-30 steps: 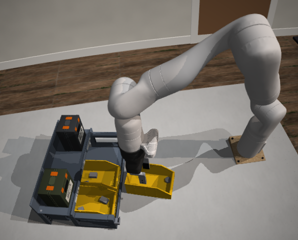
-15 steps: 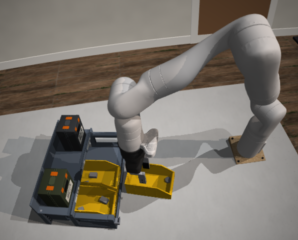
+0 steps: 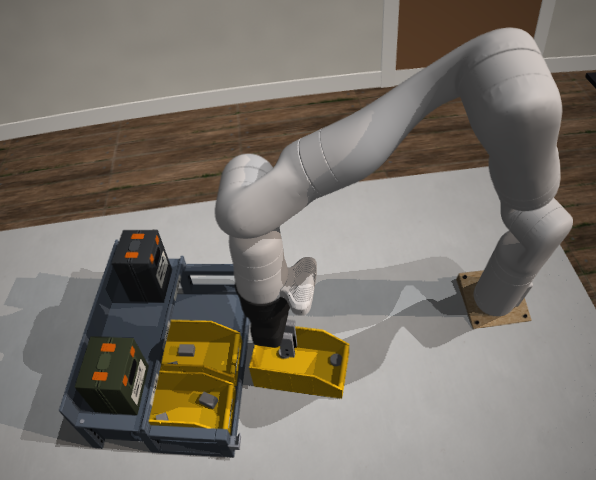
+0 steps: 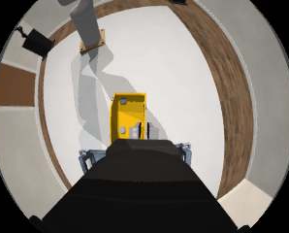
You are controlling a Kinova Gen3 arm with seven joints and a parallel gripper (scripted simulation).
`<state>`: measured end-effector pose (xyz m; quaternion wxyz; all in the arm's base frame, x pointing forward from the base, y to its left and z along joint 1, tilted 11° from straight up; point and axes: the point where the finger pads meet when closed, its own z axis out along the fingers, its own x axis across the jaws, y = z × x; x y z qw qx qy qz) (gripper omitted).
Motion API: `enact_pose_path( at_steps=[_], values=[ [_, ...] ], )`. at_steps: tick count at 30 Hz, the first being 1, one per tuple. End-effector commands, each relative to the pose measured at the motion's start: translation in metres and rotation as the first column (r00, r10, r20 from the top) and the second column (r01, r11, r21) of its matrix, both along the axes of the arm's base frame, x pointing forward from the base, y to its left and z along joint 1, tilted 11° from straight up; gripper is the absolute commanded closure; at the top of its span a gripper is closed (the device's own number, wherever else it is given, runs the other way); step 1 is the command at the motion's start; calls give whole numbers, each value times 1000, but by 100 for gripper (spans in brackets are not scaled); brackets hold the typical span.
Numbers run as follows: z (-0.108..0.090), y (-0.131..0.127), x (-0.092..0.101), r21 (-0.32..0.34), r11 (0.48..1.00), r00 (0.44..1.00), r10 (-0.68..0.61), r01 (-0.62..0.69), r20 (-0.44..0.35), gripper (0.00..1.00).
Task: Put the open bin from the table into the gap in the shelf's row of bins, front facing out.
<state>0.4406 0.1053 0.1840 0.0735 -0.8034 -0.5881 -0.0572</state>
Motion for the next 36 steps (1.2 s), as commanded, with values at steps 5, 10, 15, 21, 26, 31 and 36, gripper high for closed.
enact_pose_path(
  at_steps=[5,10,15,21,26,31,36],
  values=[
    [1,0,0,0,1000,1000,0,0,2,100],
    [1,0,0,0,1000,1000,0,0,2,100],
    [1,0,0,0,1000,1000,0,0,2,100],
    [1,0,0,0,1000,1000,0,0,2,100],
    [1,0,0,0,1000,1000,0,0,2,100],
    [1,0,0,0,1000,1000,0,0,2,100],
    [1,0,0,0,1000,1000,0,0,2,45]
  ],
)
